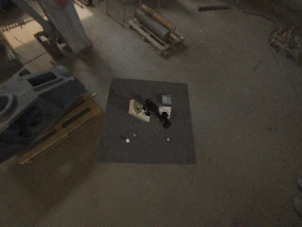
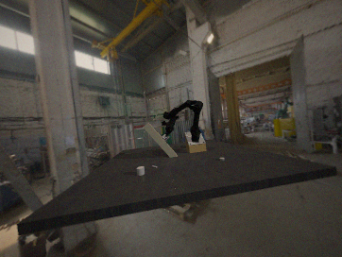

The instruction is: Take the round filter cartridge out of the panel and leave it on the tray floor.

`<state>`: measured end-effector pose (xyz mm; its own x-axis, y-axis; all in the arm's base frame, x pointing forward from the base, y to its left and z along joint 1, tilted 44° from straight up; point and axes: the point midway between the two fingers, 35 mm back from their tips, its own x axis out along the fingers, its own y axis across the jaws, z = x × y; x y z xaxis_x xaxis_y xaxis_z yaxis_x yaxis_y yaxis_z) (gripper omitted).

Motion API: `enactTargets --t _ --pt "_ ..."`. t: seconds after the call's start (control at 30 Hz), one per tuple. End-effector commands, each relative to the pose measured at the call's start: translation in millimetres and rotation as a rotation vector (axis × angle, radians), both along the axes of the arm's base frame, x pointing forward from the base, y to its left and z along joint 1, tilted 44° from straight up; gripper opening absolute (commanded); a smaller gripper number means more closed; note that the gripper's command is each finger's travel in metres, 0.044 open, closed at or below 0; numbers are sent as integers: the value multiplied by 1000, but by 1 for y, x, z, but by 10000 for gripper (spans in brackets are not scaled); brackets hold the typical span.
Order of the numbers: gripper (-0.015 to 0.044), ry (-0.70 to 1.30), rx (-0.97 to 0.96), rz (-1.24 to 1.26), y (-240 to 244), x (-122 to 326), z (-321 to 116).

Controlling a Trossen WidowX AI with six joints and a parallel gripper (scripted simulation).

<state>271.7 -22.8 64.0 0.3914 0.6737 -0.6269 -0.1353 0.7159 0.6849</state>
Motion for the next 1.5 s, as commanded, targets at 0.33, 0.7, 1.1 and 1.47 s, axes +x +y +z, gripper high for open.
enactTargets --t 0.33,0.7,1.1,1.47 --pt "206 0 0 0 2 1 -2" --pt "0 1 3 -1 -6 14 10" --pt "0 8 -6 -4 -43 5 39" --pt "0 6 2 -2 -74 -13 67"
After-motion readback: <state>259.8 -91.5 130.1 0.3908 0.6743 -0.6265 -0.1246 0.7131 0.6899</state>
